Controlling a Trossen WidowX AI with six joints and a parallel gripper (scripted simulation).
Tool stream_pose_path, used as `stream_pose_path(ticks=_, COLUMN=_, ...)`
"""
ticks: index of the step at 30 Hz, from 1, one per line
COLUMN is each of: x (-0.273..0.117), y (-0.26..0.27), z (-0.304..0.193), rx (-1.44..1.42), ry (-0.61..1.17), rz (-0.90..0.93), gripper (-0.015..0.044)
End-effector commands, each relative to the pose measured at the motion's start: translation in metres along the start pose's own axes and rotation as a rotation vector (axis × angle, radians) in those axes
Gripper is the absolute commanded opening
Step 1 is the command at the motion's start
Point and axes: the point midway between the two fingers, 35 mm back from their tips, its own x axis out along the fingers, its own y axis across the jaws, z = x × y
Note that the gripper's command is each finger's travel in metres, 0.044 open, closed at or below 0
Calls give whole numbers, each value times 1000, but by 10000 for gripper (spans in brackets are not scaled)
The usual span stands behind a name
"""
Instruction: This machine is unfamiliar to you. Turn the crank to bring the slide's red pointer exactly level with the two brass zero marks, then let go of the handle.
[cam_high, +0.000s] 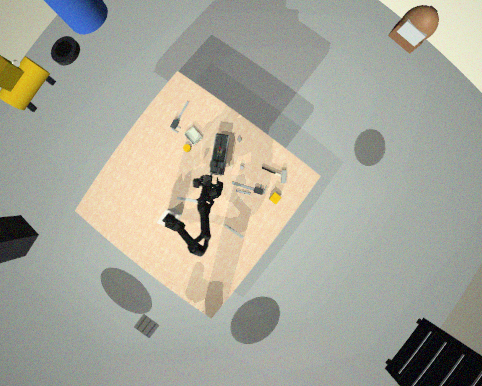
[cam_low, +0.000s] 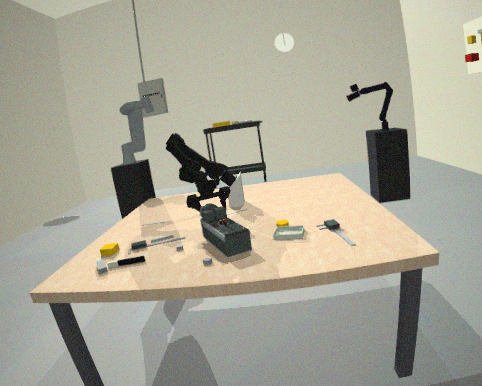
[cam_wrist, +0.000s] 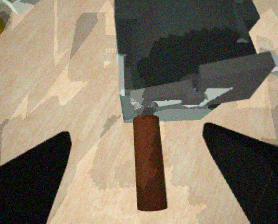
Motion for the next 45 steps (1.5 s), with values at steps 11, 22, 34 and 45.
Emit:
stream_pose_path(ticks=11, x=-53, y=-3, z=60, rx=6, ry=-8, rz=-3, gripper=440)
stream_pose_path(ticks=22, x=-84, y=-3, z=95, rx=13, ry=-11, rz=-14, gripper=440)
stream_pose_path(ticks=34, x=-42, y=-8, z=142, rx=135, ry=-15, rz=-119, gripper=440)
stream_pose_path(ticks=45, x=-3, y=-9, z=179, rx=316, ry=-16, rz=-249, gripper=440)
